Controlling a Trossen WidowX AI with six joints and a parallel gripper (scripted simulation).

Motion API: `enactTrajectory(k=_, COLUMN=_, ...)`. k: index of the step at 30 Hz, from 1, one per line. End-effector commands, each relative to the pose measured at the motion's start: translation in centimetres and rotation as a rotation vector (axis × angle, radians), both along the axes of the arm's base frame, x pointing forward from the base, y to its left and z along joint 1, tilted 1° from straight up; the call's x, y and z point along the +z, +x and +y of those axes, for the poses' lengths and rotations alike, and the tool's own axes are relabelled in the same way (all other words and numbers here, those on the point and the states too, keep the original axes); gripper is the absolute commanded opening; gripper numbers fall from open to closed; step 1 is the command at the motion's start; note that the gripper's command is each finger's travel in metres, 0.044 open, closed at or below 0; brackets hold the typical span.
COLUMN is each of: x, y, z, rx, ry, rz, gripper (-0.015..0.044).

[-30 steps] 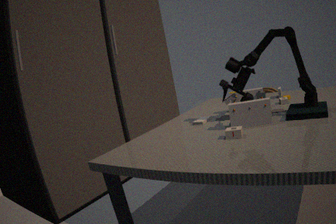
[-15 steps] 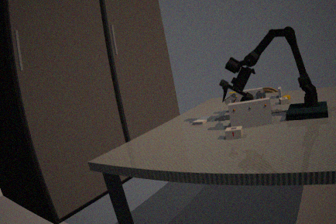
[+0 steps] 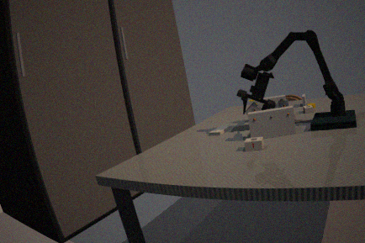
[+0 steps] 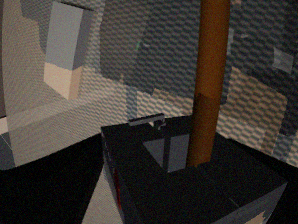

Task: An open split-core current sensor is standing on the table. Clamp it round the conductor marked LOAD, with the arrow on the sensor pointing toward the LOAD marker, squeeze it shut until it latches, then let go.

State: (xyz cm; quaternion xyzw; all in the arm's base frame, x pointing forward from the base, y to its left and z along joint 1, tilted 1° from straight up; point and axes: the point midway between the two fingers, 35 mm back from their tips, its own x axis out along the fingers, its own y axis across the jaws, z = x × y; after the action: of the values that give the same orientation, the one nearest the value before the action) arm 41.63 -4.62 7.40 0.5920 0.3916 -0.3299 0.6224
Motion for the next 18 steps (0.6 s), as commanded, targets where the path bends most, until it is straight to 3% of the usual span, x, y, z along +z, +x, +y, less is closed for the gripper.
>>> enactTrajectory(k=1, x=1.1, y=0.6, z=-0.1, rx=0.003, ry=-0.014, rz=0.038, gripper=0.0000)
enactTrajectory(k=10, x=2.0, y=0.3, z=0.0, rx=0.009, ry=-0.033, rz=0.203, gripper=0.0000)
enactTrajectory(k=18, x=0.5, y=-0.4, z=-0.1, rx=0.003, ry=-0.023, rz=0.200, gripper=0.0000)
